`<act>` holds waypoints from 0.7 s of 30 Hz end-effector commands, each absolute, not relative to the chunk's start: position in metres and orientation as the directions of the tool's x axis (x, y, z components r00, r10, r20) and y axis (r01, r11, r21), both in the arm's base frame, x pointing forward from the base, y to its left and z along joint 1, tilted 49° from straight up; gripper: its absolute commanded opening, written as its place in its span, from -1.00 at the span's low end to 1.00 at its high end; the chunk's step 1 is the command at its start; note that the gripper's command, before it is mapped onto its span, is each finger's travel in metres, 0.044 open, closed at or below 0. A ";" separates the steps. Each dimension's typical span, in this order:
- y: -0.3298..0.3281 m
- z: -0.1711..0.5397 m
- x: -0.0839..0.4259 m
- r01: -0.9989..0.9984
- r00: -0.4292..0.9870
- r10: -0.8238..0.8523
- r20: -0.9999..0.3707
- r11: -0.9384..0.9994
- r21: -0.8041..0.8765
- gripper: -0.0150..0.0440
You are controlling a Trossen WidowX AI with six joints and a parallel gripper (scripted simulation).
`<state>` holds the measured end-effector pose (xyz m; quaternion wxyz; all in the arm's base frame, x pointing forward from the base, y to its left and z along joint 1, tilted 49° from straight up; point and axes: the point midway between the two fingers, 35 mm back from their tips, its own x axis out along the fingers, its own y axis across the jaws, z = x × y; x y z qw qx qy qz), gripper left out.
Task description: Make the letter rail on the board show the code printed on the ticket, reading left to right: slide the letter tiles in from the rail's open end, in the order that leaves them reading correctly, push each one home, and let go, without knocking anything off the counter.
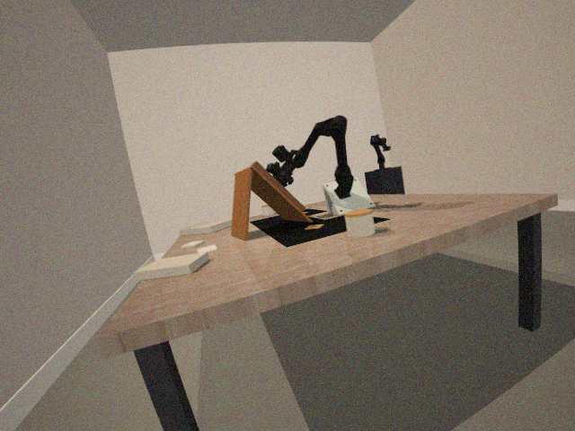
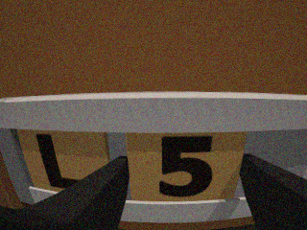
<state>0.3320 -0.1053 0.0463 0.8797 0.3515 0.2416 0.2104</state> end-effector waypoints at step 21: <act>-0.115 0.050 0.316 -0.196 0.796 0.536 -0.280 0.667 0.719 0.51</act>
